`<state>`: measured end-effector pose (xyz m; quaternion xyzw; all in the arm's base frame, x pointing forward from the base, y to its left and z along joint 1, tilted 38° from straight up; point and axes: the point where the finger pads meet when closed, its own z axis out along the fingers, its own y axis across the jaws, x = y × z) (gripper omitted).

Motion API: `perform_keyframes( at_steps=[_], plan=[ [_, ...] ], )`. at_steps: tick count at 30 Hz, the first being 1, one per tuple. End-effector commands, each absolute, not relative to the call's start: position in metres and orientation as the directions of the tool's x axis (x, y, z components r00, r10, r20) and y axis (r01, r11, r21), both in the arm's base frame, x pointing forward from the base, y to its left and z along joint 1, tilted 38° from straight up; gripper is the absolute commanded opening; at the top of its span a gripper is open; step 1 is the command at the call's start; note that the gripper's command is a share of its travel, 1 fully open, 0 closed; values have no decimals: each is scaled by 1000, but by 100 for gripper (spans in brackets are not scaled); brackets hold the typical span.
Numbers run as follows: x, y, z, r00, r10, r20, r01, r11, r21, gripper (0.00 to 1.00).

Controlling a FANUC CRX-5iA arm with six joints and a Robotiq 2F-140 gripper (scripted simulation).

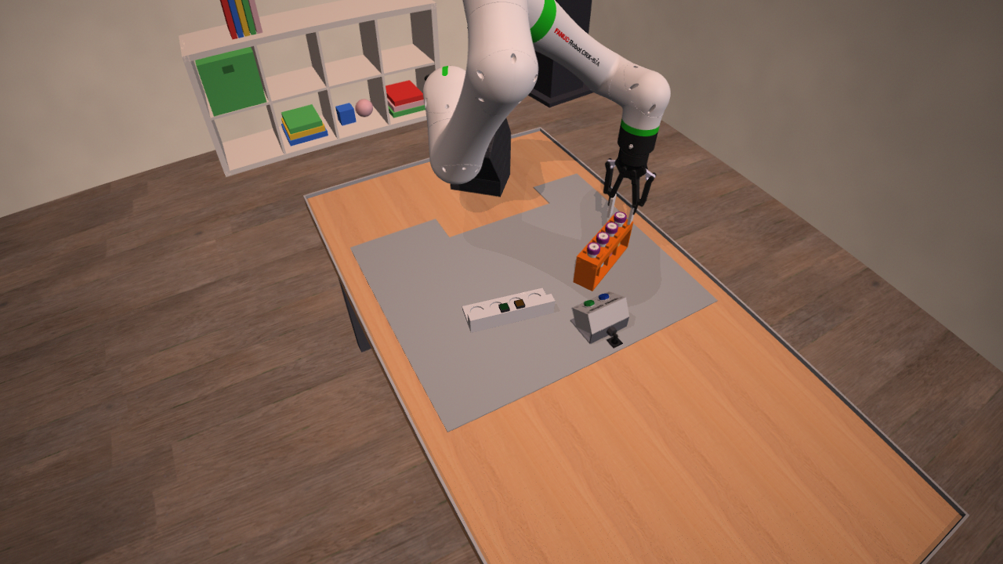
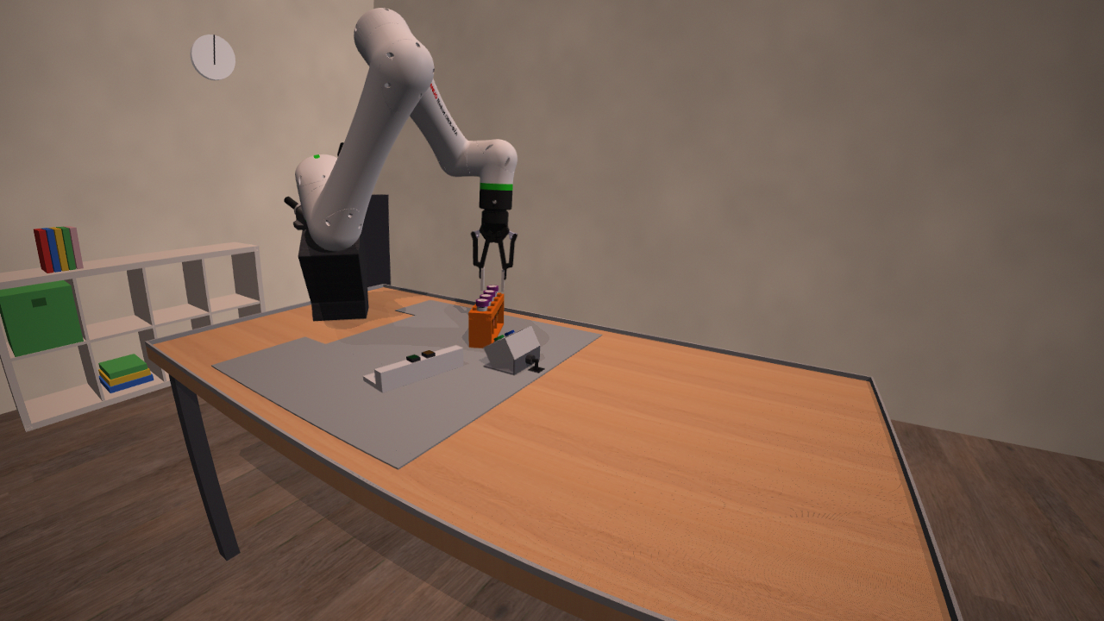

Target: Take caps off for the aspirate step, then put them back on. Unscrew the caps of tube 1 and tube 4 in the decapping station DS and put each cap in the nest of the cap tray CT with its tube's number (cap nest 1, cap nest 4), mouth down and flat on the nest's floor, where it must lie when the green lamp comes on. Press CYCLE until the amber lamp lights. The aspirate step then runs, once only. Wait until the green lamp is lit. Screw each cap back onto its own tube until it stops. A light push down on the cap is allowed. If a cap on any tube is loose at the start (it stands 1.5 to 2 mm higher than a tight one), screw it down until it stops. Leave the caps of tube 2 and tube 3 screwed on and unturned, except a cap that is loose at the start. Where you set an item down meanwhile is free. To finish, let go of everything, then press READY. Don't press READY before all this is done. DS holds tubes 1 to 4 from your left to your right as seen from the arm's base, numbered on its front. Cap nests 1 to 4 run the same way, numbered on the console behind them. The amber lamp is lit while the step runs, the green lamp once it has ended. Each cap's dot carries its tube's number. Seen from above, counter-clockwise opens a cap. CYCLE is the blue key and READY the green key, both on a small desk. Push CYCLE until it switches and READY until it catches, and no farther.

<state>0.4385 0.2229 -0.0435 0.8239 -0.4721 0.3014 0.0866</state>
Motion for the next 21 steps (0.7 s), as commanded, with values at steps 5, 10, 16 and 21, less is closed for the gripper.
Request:
perform_keyframes(
  at_steps=[5, 10, 16, 21],
  plan=[
    [439, 223, -43, 49, -866, 497, -896, -258, -361, 35],
    [439, 223, -43, 49, -866, 497, -896, -258, -361, 35],
    [439, 223, -43, 49, -866, 497, -896, -258, -361, 0],
    [439, 223, -43, 49, -866, 497, -896, -258, -361, 0]
  ],
)
